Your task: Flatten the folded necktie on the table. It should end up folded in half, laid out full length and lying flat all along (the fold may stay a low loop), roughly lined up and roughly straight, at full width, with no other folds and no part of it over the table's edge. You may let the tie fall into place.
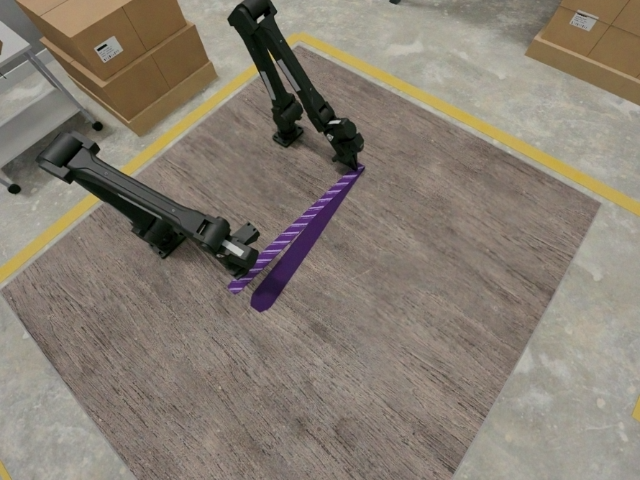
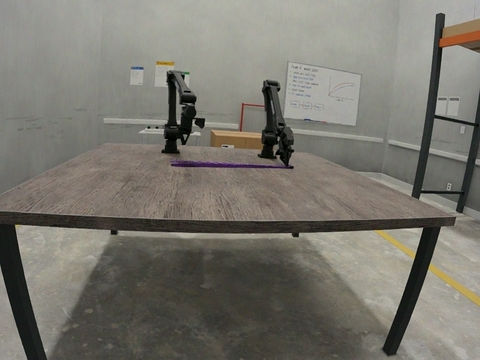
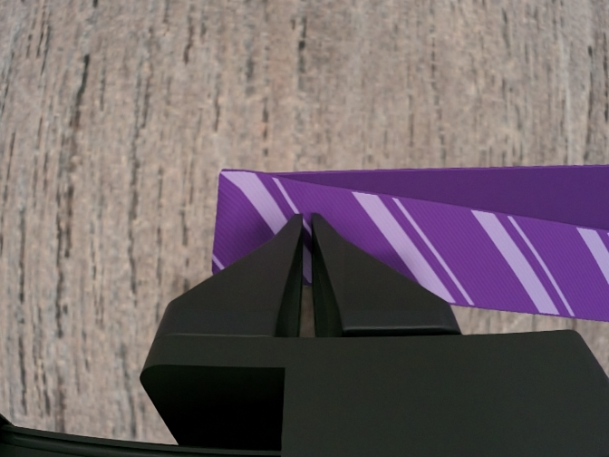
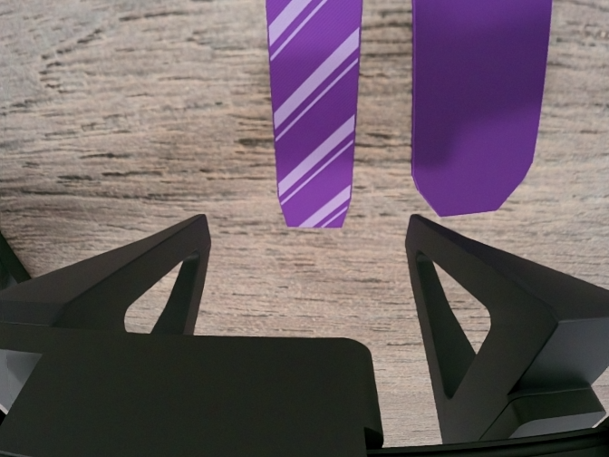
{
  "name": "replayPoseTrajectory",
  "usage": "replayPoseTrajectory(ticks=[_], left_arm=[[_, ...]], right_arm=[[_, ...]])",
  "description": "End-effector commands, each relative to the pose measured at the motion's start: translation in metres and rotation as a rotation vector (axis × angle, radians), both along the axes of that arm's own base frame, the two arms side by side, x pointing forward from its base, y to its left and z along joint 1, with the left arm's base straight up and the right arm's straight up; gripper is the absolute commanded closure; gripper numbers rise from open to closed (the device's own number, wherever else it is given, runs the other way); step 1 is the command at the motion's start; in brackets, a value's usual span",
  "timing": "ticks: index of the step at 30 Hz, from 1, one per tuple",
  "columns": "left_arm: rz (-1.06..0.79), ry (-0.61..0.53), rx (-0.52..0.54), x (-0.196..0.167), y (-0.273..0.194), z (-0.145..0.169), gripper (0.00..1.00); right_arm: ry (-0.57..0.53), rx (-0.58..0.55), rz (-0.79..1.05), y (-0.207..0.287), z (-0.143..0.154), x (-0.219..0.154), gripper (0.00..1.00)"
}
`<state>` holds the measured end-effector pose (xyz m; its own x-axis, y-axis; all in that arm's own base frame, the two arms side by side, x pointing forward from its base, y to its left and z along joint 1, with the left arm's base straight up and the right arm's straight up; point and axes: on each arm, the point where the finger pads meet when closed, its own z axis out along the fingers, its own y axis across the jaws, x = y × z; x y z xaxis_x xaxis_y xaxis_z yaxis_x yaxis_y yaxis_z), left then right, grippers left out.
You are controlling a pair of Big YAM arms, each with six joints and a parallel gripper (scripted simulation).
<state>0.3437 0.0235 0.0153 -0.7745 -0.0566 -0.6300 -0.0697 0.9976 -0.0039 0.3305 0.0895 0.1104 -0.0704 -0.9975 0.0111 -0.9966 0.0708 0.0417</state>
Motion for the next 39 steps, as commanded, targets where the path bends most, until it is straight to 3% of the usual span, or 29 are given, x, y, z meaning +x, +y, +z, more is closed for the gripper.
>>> replayPoseTrajectory(ticks=[1, 26, 39], left_arm=[[-0.002, -0.016, 0.005, 0.007, 0.000, 0.003, 0.96], [-0.002, -0.016, 0.005, 0.007, 0.000, 0.003, 0.96], [-0.002, -0.016, 0.005, 0.007, 0.000, 0.003, 0.96]], right_arm=[[-0.042, 0.008, 0.014, 0.009, 0.013, 0.017, 0.19], [-0.042, 0.008, 0.014, 0.001, -0.020, 0.000, 0.19], [-0.042, 0.008, 0.014, 0.000, -0.023, -0.001, 0.19]])
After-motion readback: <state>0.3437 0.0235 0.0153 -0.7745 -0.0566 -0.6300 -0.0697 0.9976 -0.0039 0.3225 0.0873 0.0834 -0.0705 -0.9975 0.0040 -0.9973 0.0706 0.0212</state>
